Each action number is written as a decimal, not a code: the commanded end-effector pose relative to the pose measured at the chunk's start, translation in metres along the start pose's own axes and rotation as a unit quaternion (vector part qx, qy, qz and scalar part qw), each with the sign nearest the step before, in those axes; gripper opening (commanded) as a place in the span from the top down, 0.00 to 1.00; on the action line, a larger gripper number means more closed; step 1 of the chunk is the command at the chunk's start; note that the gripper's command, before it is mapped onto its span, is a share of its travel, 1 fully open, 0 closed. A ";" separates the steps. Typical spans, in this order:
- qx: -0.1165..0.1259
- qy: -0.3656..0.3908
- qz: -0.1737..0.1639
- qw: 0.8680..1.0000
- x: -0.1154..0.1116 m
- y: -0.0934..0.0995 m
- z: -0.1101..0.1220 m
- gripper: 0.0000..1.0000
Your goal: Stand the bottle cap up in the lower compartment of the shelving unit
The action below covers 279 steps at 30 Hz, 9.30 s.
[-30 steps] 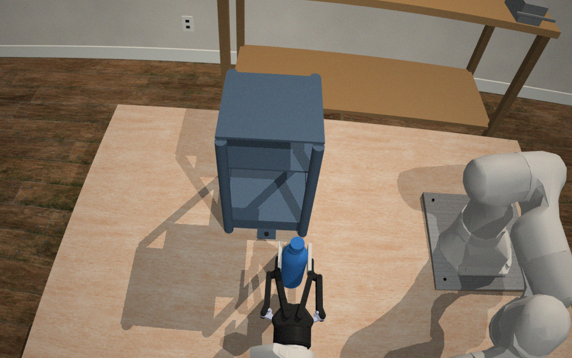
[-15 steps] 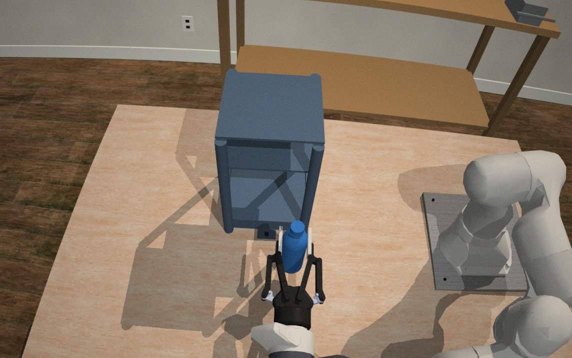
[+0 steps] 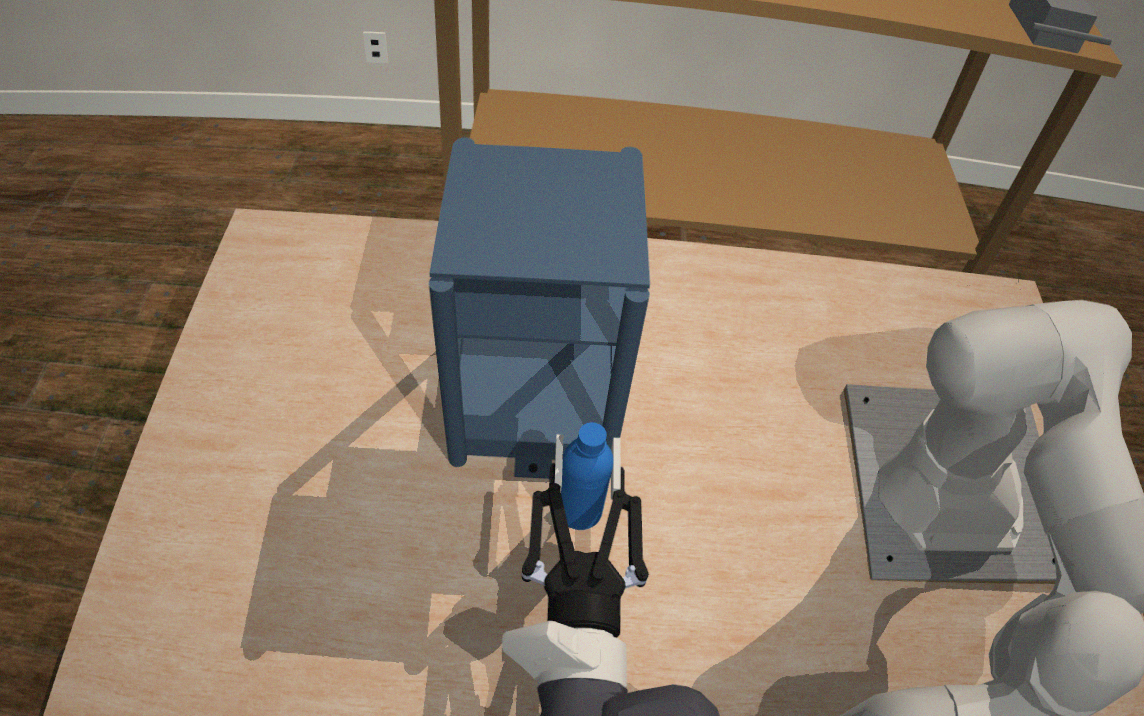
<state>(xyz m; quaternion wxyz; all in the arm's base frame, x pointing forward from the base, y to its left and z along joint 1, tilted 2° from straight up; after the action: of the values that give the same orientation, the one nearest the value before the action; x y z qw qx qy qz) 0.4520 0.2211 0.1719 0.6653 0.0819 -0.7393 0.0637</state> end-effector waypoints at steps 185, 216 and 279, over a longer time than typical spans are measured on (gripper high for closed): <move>0.004 0.003 -0.003 1.000 -0.006 -0.154 -0.065 1.00; 0.004 0.003 -0.003 1.000 -0.007 -0.156 -0.064 1.00; 0.004 0.003 -0.003 1.000 -0.019 -0.156 -0.063 0.54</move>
<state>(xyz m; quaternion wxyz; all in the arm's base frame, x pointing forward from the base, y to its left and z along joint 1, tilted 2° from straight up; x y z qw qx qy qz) 0.5471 0.0832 0.1569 0.6695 0.0879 -0.7347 0.0659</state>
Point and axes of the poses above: the point where the finger pads meet when closed, its own y axis back along the fingers, its own z axis across the jaws, x = y × z, the point moved 6 cm from there along y, back along the fingers, and after that the axes turned 4 degrees about -y, right-handed, at the moved point
